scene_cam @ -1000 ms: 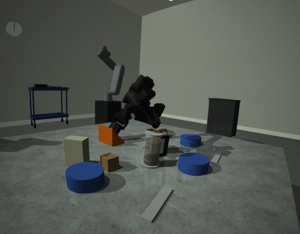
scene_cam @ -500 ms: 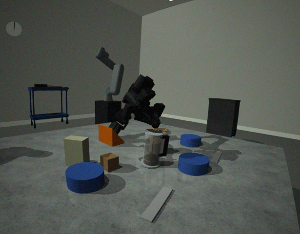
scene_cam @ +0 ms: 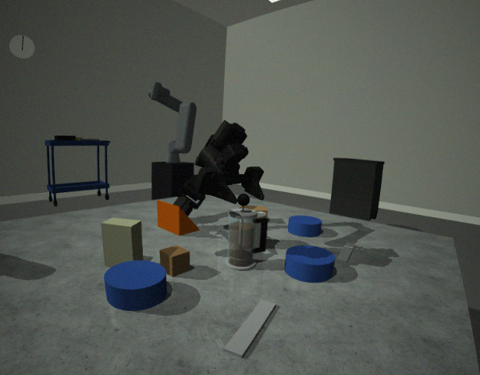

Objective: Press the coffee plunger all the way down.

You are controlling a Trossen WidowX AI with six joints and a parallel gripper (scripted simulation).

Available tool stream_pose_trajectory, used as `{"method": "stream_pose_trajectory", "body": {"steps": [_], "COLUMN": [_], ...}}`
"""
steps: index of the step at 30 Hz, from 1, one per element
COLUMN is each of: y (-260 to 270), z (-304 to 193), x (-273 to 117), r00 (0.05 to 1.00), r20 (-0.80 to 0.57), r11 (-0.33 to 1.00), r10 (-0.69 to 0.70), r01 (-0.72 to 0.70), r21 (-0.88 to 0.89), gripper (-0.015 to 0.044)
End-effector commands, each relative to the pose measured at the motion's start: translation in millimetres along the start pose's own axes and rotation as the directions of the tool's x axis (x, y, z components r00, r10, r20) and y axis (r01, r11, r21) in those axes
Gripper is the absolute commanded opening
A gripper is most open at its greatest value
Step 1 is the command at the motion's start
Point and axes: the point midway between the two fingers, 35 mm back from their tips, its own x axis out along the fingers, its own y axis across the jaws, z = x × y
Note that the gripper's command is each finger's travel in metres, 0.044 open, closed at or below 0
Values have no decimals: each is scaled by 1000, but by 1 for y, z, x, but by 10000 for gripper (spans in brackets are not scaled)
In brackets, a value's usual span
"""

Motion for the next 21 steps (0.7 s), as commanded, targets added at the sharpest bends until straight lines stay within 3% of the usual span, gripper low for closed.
{"method": "stream_pose_trajectory", "body": {"steps": [1, 10, 21], "y": [-1, 3, 2], "z": [2, 57, 57], "x": [-1, -55, -57], "r00": [1000, 1000, 1000], "r20": [0, -17, -18], "r11": [1000, 1000, 1000], "r10": [-7, -1, -2], "r01": [7, 2, 3], "r21": [-2, 7, 8], "gripper": [440, 440, 440]}}
